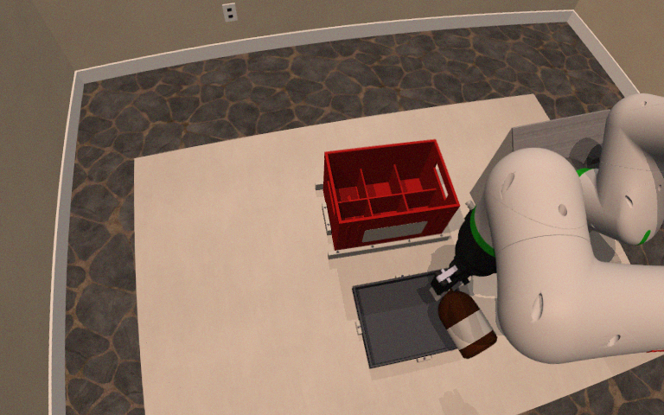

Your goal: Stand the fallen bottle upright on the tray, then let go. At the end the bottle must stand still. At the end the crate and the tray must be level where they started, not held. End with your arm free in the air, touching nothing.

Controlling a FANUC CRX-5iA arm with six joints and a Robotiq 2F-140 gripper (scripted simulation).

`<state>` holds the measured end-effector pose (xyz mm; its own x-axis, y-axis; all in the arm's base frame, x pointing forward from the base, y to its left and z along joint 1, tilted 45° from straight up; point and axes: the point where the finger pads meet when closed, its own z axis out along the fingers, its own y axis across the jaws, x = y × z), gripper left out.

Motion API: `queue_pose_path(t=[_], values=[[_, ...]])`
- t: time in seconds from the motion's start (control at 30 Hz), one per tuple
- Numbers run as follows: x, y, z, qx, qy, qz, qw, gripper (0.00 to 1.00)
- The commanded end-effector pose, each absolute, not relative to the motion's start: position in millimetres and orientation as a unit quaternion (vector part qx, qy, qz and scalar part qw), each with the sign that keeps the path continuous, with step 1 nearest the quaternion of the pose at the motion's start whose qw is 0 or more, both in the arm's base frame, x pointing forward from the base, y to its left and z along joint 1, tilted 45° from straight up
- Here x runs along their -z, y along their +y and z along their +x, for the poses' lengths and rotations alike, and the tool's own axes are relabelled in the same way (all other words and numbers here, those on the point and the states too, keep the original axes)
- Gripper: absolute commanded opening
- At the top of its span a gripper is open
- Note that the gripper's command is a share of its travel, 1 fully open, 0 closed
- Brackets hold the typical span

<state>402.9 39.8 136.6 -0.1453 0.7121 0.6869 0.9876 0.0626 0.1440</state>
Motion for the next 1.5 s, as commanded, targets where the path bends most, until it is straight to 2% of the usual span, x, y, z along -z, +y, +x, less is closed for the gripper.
queue_pose_path(t=[0.0,1.47], values=[[-136.7,39.6,403.0,0.31,-0.708,-0.596,0.219,0.0],[-136.7,39.6,403.0,0.321,-0.736,-0.56,0.203,0.0]])
